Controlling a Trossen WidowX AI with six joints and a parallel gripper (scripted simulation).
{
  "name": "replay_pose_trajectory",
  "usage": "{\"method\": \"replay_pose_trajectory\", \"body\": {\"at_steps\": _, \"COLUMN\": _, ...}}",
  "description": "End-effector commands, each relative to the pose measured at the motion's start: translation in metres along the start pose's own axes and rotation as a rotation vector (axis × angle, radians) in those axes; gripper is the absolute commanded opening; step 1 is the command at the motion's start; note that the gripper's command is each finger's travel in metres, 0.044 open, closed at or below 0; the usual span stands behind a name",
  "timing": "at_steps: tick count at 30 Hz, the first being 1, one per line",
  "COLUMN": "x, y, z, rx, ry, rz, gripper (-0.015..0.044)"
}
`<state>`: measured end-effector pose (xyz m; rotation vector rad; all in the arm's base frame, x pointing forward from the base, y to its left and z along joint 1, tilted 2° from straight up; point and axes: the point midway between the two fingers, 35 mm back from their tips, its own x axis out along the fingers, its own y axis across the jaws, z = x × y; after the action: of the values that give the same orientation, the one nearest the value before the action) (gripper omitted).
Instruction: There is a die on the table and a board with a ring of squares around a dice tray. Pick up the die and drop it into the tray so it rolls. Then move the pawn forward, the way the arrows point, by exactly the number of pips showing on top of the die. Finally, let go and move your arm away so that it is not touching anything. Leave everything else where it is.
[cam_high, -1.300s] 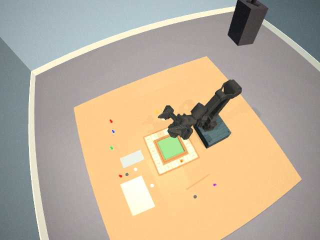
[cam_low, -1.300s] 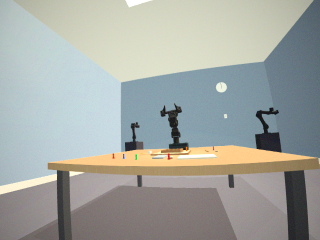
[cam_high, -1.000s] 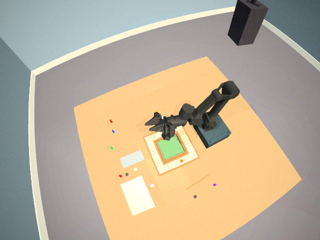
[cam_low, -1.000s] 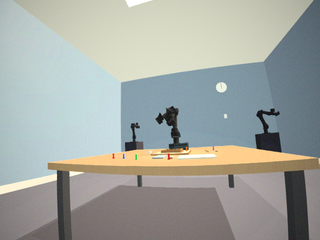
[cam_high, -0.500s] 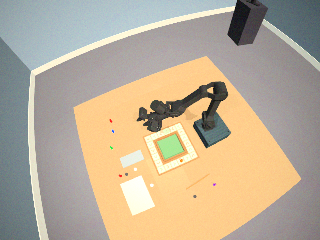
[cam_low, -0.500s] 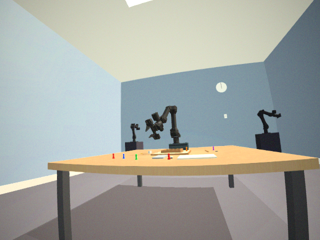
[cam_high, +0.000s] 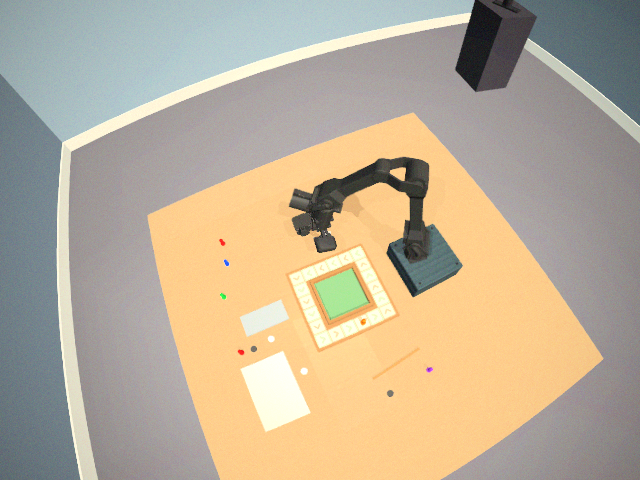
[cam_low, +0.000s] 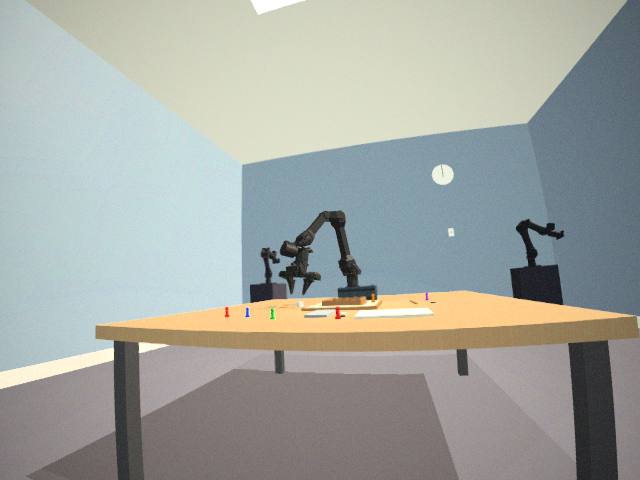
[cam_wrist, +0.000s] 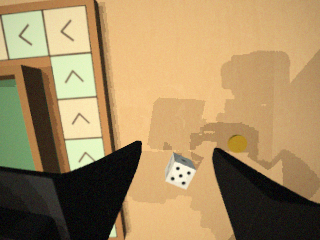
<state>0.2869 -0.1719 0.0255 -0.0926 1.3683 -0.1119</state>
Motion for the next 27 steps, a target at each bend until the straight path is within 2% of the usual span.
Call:
{"method": "replay_pose_trajectory", "body": {"at_steps": 1, "x": -0.004, "y": -0.011, "z": -0.033, "rx": 0.359, "ry": 0.203, "rz": 0.053, "gripper": 0.0275}}
{"method": "replay_pose_trajectory", "body": {"at_steps": 8, "x": -0.004, "y": -0.015, "z": -0.036, "rx": 0.358, "ry": 0.203, "rz": 0.053, "gripper": 0.0275}}
{"method": "replay_pose_trajectory", "body": {"at_steps": 27, "x": 0.031, "y": -0.011, "z": -0.042, "rx": 0.358, "ry": 0.203, "rz": 0.053, "gripper": 0.0275}}
